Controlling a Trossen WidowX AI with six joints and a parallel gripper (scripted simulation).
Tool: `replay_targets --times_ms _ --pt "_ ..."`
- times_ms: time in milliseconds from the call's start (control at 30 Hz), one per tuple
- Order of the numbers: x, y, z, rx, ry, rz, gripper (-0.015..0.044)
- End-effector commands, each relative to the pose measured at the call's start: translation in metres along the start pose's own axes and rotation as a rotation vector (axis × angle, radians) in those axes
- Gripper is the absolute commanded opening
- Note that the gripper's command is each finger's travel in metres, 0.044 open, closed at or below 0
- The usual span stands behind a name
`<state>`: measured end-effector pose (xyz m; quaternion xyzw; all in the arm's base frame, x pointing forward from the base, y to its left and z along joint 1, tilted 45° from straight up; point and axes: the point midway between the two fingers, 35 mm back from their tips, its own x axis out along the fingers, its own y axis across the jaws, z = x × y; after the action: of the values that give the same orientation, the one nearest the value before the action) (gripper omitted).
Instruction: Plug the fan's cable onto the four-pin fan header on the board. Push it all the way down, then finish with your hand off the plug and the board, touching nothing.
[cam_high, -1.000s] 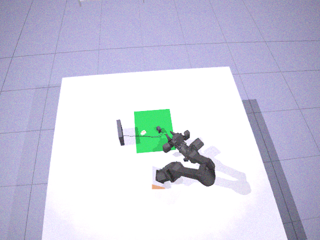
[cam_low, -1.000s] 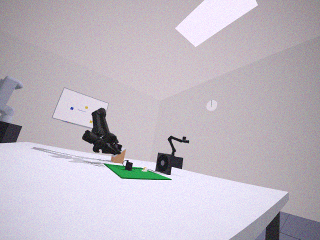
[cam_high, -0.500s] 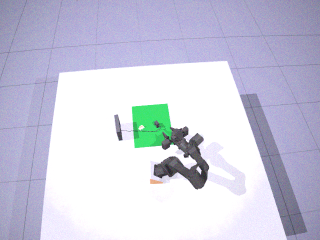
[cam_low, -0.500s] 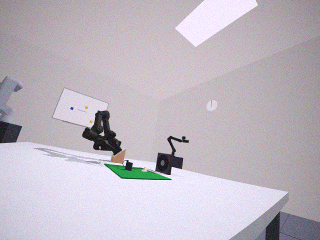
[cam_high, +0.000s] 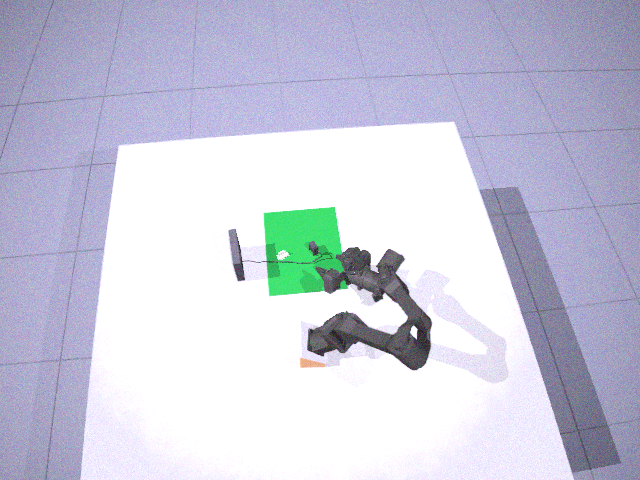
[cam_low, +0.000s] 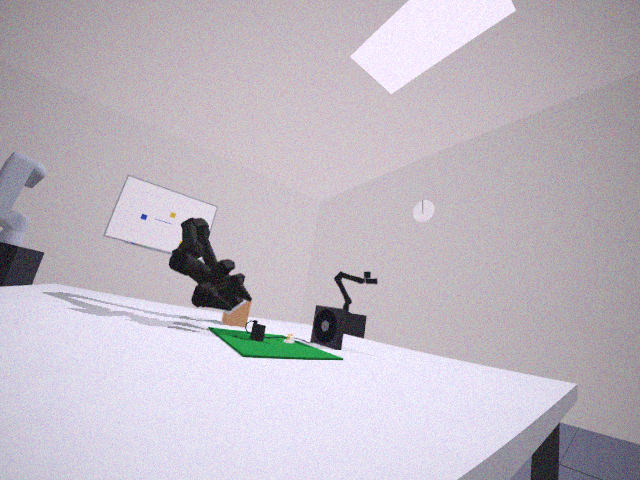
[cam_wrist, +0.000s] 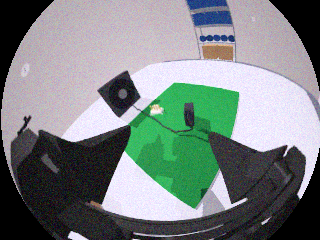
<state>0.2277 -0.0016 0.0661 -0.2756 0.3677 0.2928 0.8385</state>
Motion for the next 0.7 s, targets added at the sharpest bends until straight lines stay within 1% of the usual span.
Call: replay_targets --times_ms 0,333,667 --pt "0.0031 0.0025 -0.0008 0.064 0.087 0.041 0.0440" --pt "0.0069 0.0082 -0.0011 0.163 0.286 0.095 0.0440" --pt "0.0071 0.0122 0.0003 0.220 0.493 0.096 0.0440"
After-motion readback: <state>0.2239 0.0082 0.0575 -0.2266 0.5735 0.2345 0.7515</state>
